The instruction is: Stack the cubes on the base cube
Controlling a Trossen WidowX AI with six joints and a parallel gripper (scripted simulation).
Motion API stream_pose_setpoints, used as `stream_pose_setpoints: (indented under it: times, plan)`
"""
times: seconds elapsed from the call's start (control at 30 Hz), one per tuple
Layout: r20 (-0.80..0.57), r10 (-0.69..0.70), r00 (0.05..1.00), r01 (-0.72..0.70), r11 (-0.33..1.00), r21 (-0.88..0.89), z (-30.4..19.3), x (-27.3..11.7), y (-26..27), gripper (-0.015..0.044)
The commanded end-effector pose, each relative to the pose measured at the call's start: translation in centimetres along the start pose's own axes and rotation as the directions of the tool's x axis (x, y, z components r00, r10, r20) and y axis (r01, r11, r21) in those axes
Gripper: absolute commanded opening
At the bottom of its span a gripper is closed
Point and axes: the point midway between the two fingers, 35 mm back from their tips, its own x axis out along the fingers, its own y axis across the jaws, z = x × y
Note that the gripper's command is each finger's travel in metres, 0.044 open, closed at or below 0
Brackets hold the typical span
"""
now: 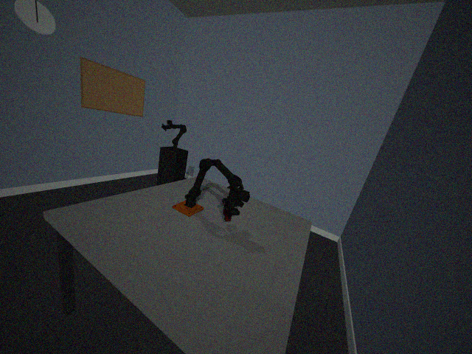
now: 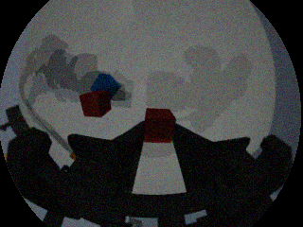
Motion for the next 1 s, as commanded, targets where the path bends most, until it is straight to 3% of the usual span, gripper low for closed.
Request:
stream_pose_setpoints:
  times: [0.0, 0.5, 0.97]
  plan:
    - [0.002, -0.002, 1.0, 0.002, 1.0, 0.0, 0.0, -1.2, 0.0, 0.0105]
    - [0.002, -0.001, 1.0, 0.001, 1.0, 0.0, -0.3, -5.8, 0.4, 0.0105]
    - [0.005, 0.002, 1.0, -0.002, 1.0, -0.003, 2.2, -5.4, 3.2, 0.0105]
